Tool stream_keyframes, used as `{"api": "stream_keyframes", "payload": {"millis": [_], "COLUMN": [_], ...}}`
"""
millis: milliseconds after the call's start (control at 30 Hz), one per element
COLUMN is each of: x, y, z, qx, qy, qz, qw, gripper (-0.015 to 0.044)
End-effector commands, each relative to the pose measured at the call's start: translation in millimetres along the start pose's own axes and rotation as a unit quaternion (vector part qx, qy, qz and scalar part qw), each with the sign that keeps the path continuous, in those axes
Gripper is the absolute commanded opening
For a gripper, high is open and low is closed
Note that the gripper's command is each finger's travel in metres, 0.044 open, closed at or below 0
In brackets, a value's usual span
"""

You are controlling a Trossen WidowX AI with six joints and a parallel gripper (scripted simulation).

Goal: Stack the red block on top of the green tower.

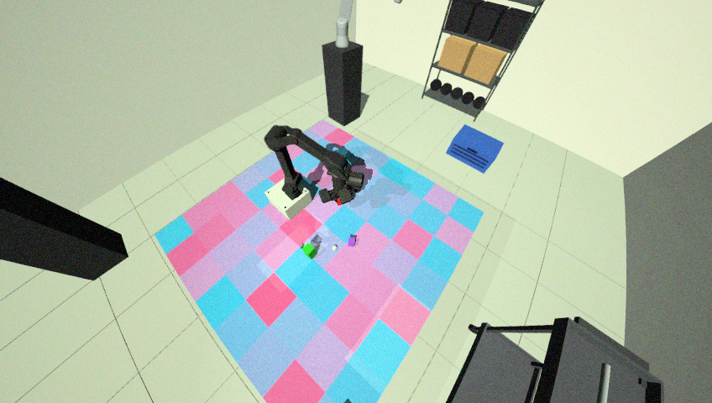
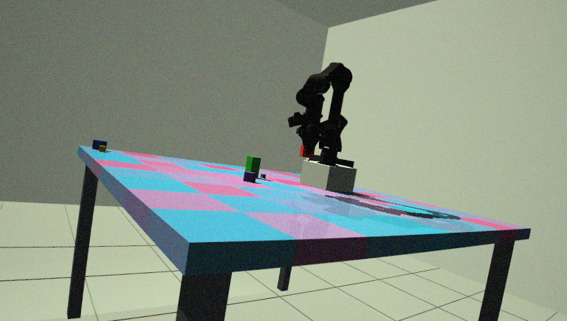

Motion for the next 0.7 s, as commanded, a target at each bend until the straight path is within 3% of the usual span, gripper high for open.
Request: {"api": "stream_keyframes", "payload": {"millis": [0,667], "x": [0.2,-1.4], "y": [-12.1,-67.3], "z": [-8.9,-78.7], "qx": [0.002,0.008], "qy": [-0.001,-0.001], "qz": [0.003,0.003], "qw": [1.000,1.000], "gripper": [0.0000,0.0000]}}
Point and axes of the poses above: the point midway between the two fingers, 35 mm back from their tips, its own x axis out along the fingers, its own z axis across the jaws, y = z × x, the point moved 10 cm from there along -x, back along the fingers, and after that the axes turned 11 degrees about -x, right-handed, at the moved point
